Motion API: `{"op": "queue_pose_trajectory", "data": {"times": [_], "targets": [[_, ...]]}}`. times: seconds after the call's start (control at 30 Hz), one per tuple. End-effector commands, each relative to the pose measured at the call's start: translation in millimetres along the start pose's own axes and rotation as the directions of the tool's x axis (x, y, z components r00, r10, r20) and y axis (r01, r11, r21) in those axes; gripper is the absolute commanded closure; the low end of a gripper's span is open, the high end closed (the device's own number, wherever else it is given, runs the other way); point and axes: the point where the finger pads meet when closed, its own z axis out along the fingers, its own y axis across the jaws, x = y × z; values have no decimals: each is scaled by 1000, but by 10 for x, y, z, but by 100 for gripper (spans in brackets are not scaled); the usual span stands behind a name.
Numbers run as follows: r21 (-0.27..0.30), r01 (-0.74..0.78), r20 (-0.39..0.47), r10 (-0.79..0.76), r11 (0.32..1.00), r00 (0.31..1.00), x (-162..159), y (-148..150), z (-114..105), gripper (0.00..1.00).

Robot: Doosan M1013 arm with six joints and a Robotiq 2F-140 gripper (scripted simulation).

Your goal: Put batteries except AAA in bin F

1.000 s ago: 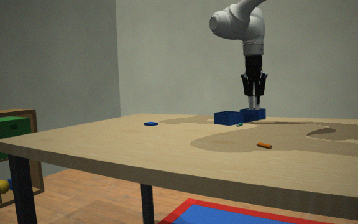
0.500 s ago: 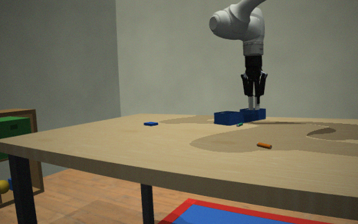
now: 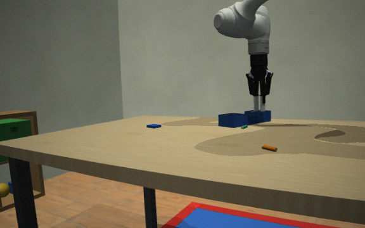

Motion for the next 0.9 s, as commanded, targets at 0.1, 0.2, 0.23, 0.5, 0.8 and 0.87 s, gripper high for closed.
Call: {"op": "queue_pose_trajectory", "data": {"times": [0.1,0.2,0.23,0.5,0.8,0.87], "targets": [[0,-2,-2,2,1000,1000,-3,-9,-105,74],[0,-2,-2,2,1000,1000,-3,-9,-145,74],[0,-2,-2,2,1000,1000,-3,-9,-158,74],[0,-2,-2,2,1000,1000,-3,-8,-241,74],[0,-2,-2,2,1000,1000,-3,-8,-262,74],[0,-2,-2,2,1000,1000,-3,-8,-262,74]]}}
